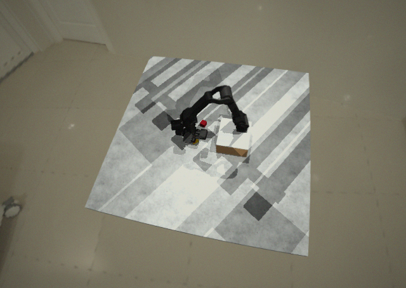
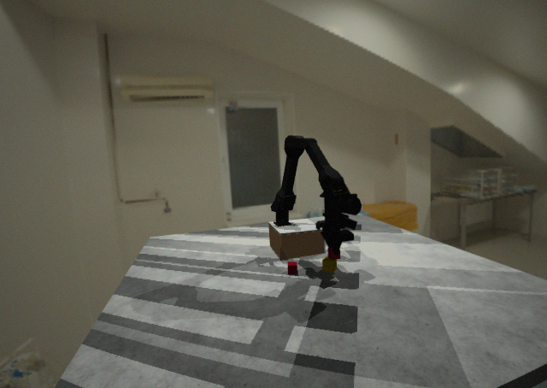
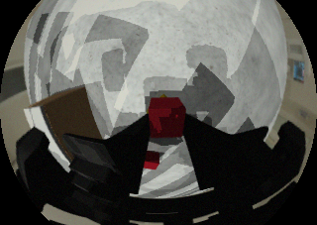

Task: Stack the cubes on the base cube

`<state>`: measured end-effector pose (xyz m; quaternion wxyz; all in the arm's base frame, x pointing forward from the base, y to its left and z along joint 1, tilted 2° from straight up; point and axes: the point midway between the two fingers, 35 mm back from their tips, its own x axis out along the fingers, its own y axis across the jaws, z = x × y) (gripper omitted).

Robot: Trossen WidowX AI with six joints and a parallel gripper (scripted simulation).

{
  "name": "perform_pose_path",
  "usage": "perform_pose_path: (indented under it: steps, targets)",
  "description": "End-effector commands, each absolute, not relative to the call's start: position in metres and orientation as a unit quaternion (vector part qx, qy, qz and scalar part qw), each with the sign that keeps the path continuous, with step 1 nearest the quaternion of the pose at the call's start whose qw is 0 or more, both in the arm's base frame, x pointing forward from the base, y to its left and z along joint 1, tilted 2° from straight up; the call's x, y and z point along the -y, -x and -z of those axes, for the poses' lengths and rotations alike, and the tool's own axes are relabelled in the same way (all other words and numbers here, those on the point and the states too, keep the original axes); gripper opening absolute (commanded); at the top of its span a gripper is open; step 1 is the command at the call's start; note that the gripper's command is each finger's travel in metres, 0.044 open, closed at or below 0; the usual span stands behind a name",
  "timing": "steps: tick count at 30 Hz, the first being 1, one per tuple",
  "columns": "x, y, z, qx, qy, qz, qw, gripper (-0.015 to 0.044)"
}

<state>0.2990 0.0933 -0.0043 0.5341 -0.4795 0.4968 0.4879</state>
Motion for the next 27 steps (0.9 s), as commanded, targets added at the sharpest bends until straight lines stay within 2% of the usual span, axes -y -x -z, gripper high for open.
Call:
perform_pose_path:
  steps: [1, 6, 10, 27]
  targets:
    - [-0.093, -0.299, 0.005, -0.496, 0.481, -0.487, 0.534, 0.0105]
    - [-0.093, -0.299, 0.005, -0.496, 0.481, -0.487, 0.534, 0.0105]
    - [-0.093, -0.299, 0.005, -0.496, 0.481, -0.487, 0.534, 0.0205]
    - [-0.093, -0.298, -0.014, -0.497, 0.479, -0.488, 0.534, 0.0205]
